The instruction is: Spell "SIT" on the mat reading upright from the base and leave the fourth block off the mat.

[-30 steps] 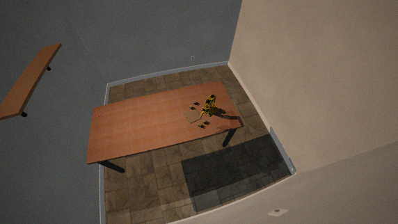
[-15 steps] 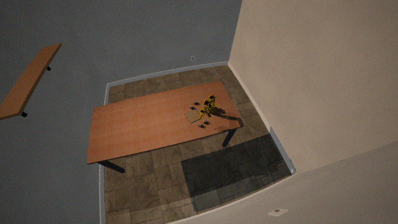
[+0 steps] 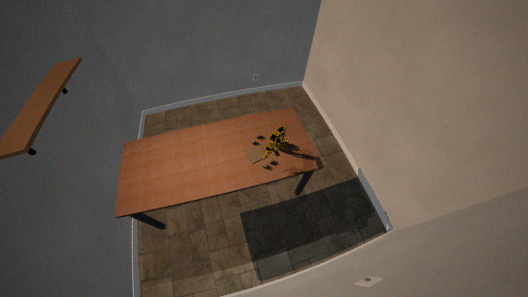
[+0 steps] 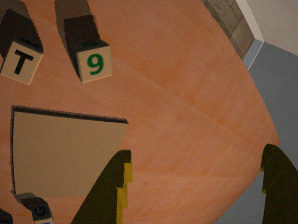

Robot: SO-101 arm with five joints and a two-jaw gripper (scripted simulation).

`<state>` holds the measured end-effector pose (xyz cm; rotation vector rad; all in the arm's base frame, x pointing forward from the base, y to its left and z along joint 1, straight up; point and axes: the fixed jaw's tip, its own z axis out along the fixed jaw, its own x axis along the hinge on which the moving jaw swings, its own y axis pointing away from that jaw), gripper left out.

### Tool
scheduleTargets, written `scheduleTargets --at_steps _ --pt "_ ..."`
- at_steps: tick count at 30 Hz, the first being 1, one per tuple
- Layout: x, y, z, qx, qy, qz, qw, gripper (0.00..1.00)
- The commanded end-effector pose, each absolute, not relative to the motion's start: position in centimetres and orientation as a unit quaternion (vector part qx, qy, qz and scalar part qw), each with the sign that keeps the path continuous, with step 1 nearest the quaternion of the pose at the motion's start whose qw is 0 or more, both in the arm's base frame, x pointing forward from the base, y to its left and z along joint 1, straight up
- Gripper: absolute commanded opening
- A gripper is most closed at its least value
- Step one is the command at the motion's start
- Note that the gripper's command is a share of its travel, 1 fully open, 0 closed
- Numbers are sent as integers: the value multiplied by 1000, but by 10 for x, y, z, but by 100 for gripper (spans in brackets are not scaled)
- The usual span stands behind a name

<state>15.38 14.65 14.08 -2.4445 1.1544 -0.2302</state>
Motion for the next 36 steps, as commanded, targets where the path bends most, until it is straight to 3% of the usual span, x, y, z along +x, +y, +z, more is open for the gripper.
scheduleTargets --at_steps 1,18,36 --pt "158 150 140 -881 416 -82 211 35" --pt "154 146 69 -904 427 -14 37 35" --pt "153 145 66 -904 427 -11 29 35"
